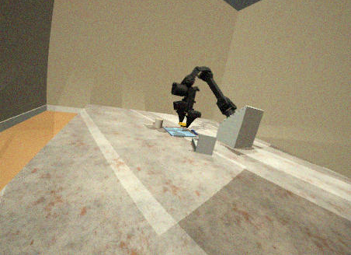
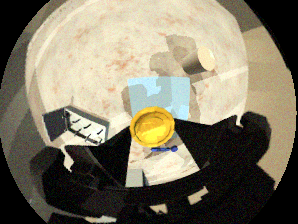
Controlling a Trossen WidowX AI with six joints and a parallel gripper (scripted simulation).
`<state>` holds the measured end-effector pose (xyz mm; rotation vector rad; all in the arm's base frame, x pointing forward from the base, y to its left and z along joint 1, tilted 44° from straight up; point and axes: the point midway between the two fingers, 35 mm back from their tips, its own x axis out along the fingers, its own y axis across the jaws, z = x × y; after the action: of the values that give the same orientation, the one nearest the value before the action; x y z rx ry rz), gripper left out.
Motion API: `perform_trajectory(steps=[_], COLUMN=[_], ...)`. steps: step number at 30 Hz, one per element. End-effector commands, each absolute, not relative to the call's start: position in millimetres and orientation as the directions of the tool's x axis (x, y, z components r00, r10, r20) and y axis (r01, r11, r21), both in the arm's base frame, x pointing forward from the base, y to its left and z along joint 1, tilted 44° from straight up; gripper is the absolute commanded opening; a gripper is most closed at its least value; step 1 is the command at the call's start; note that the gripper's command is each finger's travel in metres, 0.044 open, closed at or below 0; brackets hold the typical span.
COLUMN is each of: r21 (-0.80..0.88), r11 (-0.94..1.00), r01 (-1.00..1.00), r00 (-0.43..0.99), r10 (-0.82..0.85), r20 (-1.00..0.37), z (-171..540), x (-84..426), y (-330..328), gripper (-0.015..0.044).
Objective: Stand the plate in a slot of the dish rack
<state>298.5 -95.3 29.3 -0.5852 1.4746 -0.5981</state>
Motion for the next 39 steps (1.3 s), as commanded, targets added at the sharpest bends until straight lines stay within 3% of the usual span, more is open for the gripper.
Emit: perform_trajectory(steps=[1,26,39], r21=[-0.681,-0.691,-0.617], r11=[0.732,0.722,0.664], r01=[0.026,0.031,0.422], r00=[0.025,0.021,0.019], r10=[-0.681,-0.692,-0.688], r20=[-0.732,-0.722,-0.726], z=[47.7,119.9,77.6], x=[304.9,300.7,255.2], y=[-77.5,1.5,44.9], gripper=[0.0,0.0,0.0])
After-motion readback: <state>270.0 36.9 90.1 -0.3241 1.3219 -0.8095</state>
